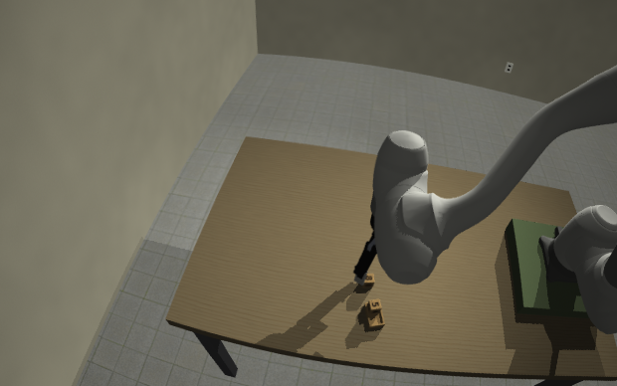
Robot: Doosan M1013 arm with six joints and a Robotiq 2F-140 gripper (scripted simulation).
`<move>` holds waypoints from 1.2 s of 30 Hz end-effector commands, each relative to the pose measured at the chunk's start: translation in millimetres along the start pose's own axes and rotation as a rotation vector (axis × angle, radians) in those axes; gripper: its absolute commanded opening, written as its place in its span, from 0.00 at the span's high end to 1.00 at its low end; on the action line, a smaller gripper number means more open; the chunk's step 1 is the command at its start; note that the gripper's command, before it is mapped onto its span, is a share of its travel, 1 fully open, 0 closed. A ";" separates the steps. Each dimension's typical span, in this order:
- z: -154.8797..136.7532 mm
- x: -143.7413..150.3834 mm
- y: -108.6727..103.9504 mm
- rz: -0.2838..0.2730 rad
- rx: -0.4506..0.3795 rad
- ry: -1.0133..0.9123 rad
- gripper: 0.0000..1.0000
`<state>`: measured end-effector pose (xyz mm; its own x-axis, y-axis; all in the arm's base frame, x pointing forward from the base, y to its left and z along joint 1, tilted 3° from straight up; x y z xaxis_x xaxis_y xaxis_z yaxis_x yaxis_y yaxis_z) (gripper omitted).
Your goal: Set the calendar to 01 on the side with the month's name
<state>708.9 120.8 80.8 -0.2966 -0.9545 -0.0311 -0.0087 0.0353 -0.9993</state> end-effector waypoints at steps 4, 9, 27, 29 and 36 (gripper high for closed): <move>0.0 0.1 0.2 0.010 -0.004 -0.224 0.00; 0.0 0.1 0.6 0.011 -0.003 -0.415 0.00; 0.0 0.1 1.0 0.011 -0.001 -0.655 0.00; 0.0 0.1 1.0 0.011 -0.001 -0.655 0.64; 0.0 0.1 1.0 0.011 -0.001 -0.655 0.64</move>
<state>708.9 120.7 79.6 0.3464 -0.9369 -0.0467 -0.0104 0.0460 -0.9989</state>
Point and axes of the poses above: the point where the finger pads meet when closed, its own y axis out along the fingers, its own x axis across the jaws, z = x × y, the point moved 1 cm from there along -y, back along the fingers, and after that the axes turned 10 degrees about -y, right-handed, at the moved point
